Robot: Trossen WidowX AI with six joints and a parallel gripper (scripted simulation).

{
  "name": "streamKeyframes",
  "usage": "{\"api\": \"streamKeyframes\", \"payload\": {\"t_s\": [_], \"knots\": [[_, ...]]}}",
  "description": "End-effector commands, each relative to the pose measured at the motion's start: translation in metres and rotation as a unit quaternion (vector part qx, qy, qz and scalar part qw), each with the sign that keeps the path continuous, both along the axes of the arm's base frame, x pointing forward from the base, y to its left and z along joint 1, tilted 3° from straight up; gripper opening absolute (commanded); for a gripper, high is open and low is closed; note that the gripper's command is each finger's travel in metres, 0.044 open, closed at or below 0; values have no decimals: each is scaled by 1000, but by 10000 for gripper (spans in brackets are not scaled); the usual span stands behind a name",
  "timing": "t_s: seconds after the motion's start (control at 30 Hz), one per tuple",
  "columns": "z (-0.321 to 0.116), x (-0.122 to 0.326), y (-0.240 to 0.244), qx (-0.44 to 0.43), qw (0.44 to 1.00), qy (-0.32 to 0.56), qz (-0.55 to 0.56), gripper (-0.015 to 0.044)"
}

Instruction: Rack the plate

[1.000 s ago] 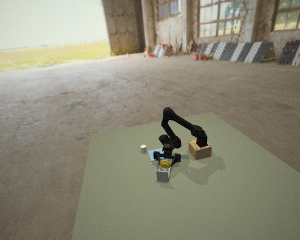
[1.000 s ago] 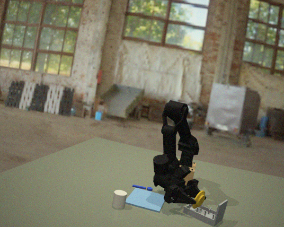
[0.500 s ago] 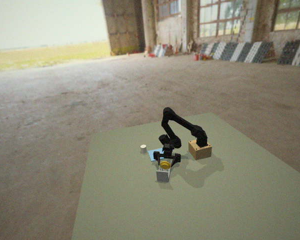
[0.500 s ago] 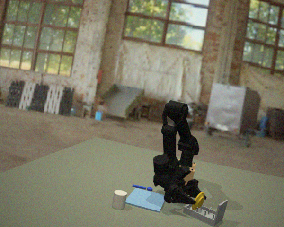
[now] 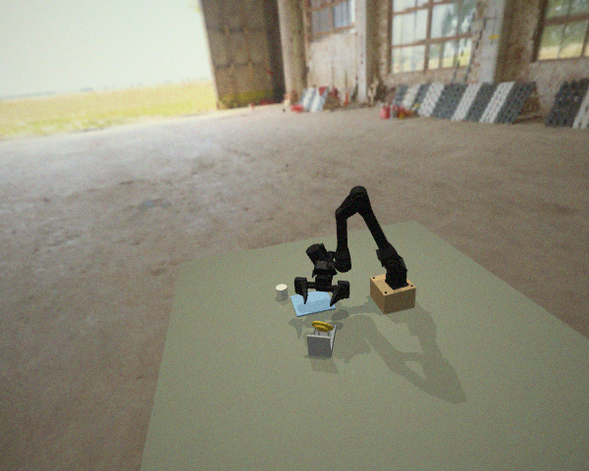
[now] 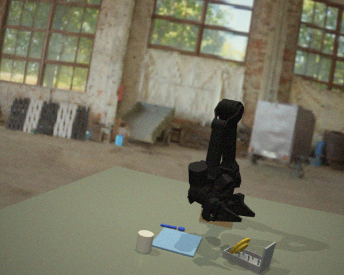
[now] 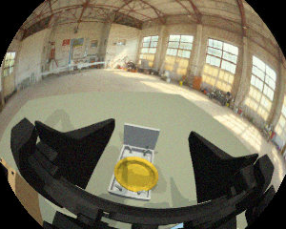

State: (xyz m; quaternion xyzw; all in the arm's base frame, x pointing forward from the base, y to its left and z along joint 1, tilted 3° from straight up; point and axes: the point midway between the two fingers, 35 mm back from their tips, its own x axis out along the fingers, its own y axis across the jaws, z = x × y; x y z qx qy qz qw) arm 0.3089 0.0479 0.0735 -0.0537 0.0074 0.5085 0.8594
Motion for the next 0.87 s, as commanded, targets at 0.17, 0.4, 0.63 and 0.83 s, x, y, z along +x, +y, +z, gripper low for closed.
{"api": "streamKeyframes", "payload": {"t_s": [0.17, 0.4, 0.63, 0.83], "knots": [[32, -3, 0, 9, 1000, 11, 2, 400], [32, 26, -14, 6, 993, 94, -69, 400], [31, 47, -30, -8, 972, 185, -143, 400], [32, 55, -44, -27, 943, 261, -203, 400]]}}
